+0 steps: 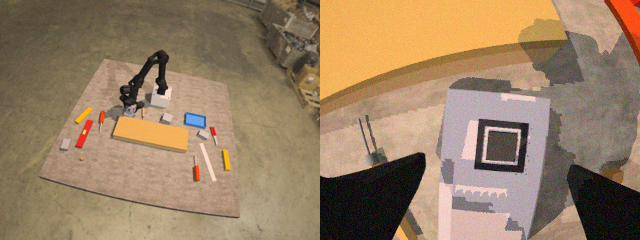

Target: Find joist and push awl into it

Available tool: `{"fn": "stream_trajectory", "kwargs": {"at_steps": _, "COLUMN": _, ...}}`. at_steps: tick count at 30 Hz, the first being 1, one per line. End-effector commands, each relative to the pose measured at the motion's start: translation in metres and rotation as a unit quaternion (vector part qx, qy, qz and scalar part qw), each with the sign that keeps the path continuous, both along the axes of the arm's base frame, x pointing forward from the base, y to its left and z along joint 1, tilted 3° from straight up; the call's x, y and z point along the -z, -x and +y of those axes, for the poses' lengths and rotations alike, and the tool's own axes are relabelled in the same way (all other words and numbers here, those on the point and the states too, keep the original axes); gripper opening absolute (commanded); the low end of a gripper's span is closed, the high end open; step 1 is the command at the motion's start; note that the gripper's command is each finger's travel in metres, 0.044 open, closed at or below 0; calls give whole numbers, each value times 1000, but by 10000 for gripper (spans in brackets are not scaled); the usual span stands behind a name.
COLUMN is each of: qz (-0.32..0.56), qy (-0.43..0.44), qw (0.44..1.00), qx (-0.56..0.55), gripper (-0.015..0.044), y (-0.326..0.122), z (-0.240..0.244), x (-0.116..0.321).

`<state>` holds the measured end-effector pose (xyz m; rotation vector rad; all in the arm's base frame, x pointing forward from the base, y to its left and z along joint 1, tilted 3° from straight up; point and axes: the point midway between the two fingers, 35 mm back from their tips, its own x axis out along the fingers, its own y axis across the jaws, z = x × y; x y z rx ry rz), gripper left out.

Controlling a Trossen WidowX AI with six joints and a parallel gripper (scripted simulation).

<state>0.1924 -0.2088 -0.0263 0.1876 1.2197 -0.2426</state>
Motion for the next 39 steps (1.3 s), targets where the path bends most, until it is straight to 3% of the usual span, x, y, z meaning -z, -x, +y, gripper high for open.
{"fn": "stream_trajectory", "kwargs": {"at_steps": 1, "qz": 5, "qy": -7, "qw": 1000, "qx": 2, "gripper": 440, "y": 3, "z": 4, "x": 10}}
{"fn": "stream_trajectory", "kwargs": {"at_steps": 5, "qz": 5, "qy": -7, "qw": 1000, "qx": 2, "gripper": 440, "y": 3, "z": 4, "x": 11}}
{"fn": "stream_trajectory", "kwargs": {"at_steps": 9, "qz": 5, "qy": -7, "qw": 1000, "qx": 2, "gripper": 335, "y": 3, "z": 4, "x": 11}}
{"fn": "stream_trajectory", "kwargs": {"at_steps": 35, "qz": 5, "qy": -7, "qw": 1000, "qx": 2, "gripper": 162, "y": 3, "z": 4, "x": 11}}
{"fn": "stream_trajectory", "kwargs": {"at_steps": 39, "qz": 5, "qy": -7, "qw": 1000, "qx": 2, "gripper": 57, "y": 2, "z": 2, "x": 2}}
